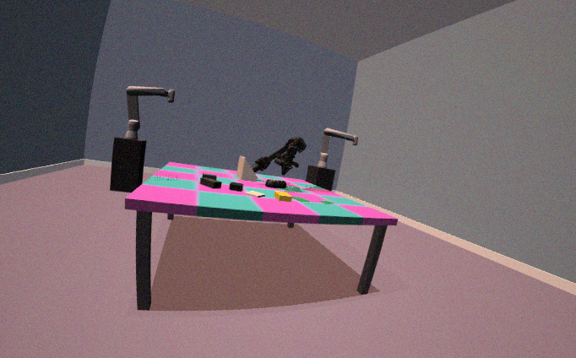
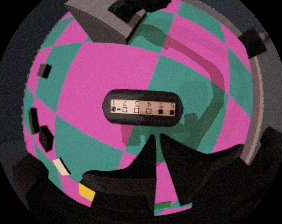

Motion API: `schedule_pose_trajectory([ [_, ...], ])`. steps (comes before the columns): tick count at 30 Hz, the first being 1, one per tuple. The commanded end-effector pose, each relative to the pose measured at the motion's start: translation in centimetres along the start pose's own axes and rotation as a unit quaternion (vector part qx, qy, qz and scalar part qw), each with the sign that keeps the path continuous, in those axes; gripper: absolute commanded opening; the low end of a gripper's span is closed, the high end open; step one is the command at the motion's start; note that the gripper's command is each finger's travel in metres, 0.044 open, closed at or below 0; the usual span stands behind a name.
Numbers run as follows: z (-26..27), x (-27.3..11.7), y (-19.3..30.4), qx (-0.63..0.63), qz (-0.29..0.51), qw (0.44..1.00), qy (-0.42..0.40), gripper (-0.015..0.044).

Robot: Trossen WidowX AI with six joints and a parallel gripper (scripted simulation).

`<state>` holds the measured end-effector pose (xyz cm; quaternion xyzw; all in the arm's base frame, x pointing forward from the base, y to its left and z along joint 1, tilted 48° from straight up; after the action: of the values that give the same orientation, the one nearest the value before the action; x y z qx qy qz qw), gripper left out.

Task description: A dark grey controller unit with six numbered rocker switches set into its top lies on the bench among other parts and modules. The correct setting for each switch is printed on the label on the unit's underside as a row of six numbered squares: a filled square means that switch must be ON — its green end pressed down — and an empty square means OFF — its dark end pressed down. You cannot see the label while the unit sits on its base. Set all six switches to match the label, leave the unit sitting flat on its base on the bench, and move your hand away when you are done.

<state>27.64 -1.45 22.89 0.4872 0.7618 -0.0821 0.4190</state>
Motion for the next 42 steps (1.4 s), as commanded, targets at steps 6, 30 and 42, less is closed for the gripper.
schedule_pose_trajectory([
  [6, -2.4, 0.7, -1.7, -0.288, 0.038, 0.956, -0.029, 0.0236],
  [30, -5.1, 2.2, -4.3, -0.631, 0.064, 0.768, -0.089, 0.0440],
  [42, -4.9, 4.1, -3.9, -0.637, 0.063, 0.763, -0.090, 0.0440],
])
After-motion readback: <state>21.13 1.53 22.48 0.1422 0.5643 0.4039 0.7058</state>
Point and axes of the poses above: the point midway between the two fingers, 35 mm back from their tips, its own x axis out along the fingers, its own z axis across the jaws, y = z × x, the point moved 10 cm from there along -x, back along the fingers, and after that the axes turned 11 degrees about -x, right-handed, at the moved point
